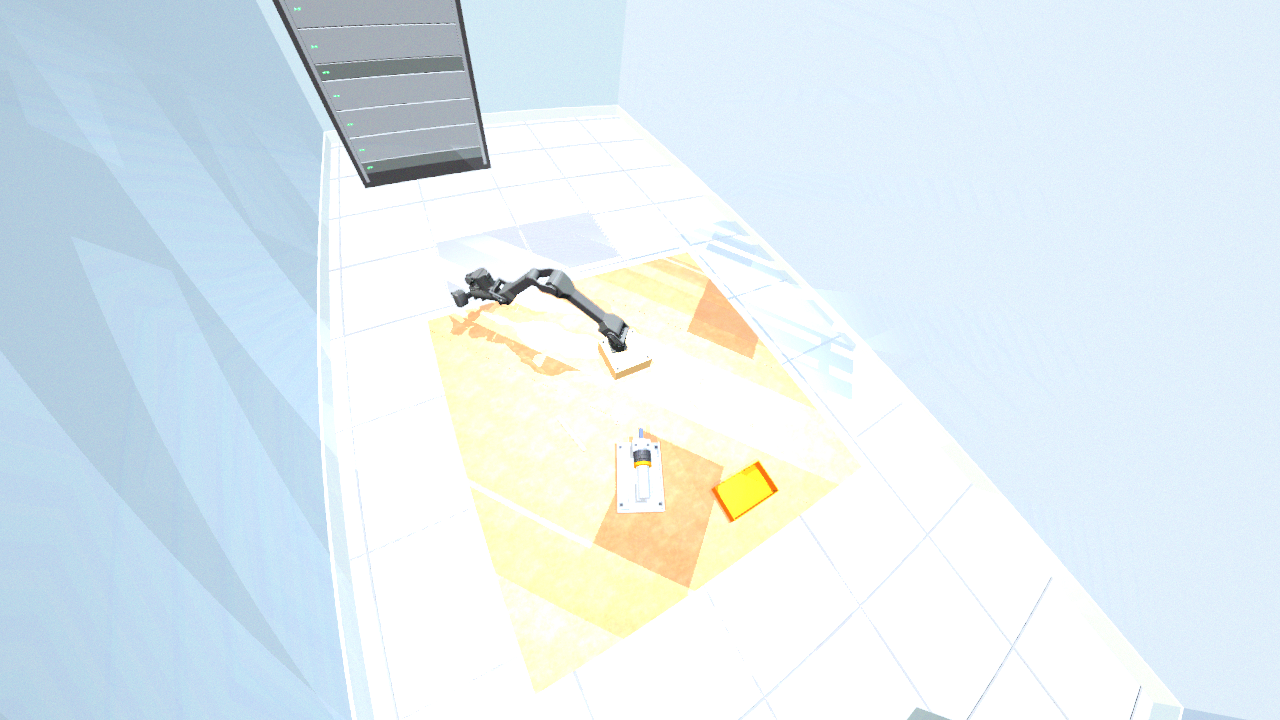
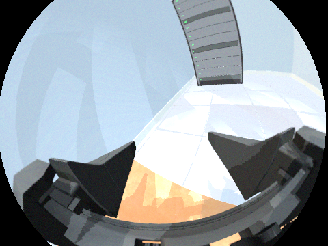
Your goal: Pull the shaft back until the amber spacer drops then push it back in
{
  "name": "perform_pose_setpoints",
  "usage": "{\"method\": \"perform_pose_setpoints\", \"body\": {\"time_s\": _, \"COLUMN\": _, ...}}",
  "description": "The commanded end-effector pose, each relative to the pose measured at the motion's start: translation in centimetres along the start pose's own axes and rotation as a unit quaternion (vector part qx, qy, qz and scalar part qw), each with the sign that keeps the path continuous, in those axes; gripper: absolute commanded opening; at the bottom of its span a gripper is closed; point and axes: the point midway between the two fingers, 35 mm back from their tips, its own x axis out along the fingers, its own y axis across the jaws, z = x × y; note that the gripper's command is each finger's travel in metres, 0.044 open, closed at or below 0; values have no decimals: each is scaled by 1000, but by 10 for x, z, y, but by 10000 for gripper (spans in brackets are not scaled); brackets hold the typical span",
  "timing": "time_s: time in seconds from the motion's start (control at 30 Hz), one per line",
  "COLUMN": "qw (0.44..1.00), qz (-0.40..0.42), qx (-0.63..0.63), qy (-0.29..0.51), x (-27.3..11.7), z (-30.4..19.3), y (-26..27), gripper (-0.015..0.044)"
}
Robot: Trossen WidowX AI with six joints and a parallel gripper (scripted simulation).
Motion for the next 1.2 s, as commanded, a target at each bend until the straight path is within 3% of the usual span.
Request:
{"method": "perform_pose_setpoints", "body": {"time_s": 0.0, "qw": 994, "qz": 49, "qx": -96, "qy": 24, "x": -20, "z": -9, "y": 69, "gripper": 440}}
{"method": "perform_pose_setpoints", "body": {"time_s": 0.2, "qw": 963, "qz": 118, "qx": -233, "qy": 63, "x": -54, "z": -43, "y": 151, "gripper": 440}}
{"method": "perform_pose_setpoints", "body": {"time_s": 0.57, "qw": 872, "qz": 227, "qx": -424, "qy": 91, "x": -124, "z": -96, "y": 253, "gripper": 440}}
{"method": "perform_pose_setpoints", "body": {"time_s": 0.87, "qw": 749, "qz": 324, "qx": -572, "qy": 84, "x": -204, "z": -142, "y": 322, "gripper": 440}}
{"method": "perform_pose_setpoints", "body": {"time_s": 1.17, "qw": 586, "qz": 415, "qx": -694, "qy": 48, "x": -298, "z": -184, "y": 370, "gripper": 440}}
